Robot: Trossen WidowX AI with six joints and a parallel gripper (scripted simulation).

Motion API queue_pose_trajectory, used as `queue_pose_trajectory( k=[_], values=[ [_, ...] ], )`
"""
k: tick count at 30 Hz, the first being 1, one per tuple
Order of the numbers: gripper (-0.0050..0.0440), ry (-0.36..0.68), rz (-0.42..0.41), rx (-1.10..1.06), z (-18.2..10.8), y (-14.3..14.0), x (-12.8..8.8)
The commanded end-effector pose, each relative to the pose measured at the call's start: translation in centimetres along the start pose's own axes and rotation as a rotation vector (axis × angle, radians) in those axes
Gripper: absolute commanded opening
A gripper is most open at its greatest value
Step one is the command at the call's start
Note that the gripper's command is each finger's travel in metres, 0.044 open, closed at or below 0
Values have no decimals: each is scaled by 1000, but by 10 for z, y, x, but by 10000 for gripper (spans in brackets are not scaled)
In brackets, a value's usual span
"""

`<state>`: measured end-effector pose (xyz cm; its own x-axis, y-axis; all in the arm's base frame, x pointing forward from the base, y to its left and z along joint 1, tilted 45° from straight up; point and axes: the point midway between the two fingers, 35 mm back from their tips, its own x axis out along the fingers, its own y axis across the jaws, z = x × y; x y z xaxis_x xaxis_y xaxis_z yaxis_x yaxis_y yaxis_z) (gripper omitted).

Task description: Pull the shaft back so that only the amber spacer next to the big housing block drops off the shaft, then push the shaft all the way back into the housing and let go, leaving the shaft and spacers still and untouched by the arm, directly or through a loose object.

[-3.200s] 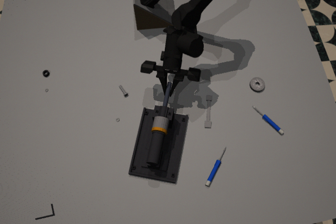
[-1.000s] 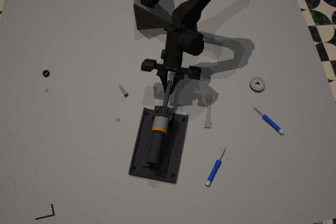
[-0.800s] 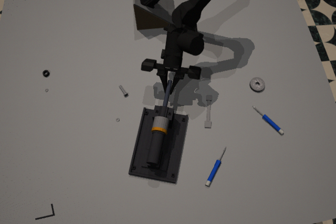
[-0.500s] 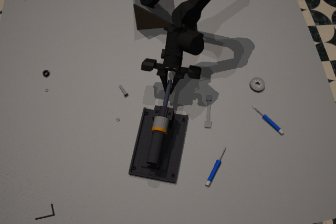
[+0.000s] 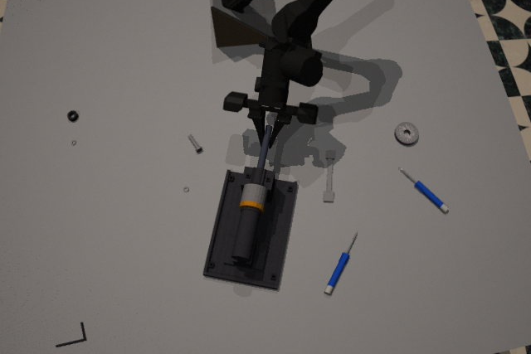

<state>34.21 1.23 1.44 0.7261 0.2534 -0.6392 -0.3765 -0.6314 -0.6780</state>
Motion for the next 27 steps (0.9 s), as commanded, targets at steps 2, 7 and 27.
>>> queue_pose_trajectory(
  k=[2, 7, 27],
  values=[
    [0, 0, -1, 3, 1, 0, -1],
    [0, 0, -1, 3, 1, 0, -1],
    [0, 0, 0, 0, 2, 0, -2]
  ],
)
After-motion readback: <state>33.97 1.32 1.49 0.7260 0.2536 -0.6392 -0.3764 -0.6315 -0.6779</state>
